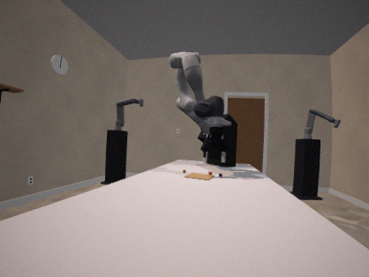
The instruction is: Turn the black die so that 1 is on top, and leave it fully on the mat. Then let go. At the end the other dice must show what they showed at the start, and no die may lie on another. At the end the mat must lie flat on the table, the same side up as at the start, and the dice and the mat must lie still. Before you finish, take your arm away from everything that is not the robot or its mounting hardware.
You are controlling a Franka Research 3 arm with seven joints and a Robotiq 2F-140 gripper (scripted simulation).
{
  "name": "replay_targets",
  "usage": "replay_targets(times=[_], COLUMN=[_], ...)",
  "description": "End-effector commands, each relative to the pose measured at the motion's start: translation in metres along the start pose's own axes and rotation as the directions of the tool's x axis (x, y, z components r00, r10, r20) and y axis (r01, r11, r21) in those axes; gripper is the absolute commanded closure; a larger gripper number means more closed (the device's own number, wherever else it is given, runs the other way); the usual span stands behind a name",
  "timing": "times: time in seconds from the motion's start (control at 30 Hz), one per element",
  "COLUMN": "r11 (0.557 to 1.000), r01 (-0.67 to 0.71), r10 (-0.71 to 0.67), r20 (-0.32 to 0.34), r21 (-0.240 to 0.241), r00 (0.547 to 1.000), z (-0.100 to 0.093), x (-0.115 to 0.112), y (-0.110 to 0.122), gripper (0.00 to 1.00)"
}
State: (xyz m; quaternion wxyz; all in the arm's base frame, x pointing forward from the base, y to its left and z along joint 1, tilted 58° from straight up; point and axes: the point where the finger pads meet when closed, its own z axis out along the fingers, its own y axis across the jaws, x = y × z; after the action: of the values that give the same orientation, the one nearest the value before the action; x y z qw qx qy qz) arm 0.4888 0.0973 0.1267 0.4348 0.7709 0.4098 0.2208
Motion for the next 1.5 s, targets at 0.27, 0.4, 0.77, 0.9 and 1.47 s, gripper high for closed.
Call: replay_targets(times=[0.27, 0.4, 0.77, 0.9, 1.47], r11=[1.0, 1.0, 1.0, 1.0, 1.0], r01=[-0.005, -0.005, -0.005, -0.005, -0.005], r10=[0.005, 0.005, 0.005, 0.005, 0.005], r20=[0.002, 0.002, 0.002, 0.002, 0.002], r21=[-0.001, -0.001, -0.001, -0.001, -0.001], r00=[1.0, 1.0, 1.0, 1.0, 1.0], z=[0.0, 0.0, 0.0, 0.0, 0.0], x=[0.047, 0.054, 0.061, 0.061, 0.061], y=[-0.015, -0.018, -0.02, -0.02, -0.02], gripper=[0.0, 0.0, 0.0, 0.0, 0.0])
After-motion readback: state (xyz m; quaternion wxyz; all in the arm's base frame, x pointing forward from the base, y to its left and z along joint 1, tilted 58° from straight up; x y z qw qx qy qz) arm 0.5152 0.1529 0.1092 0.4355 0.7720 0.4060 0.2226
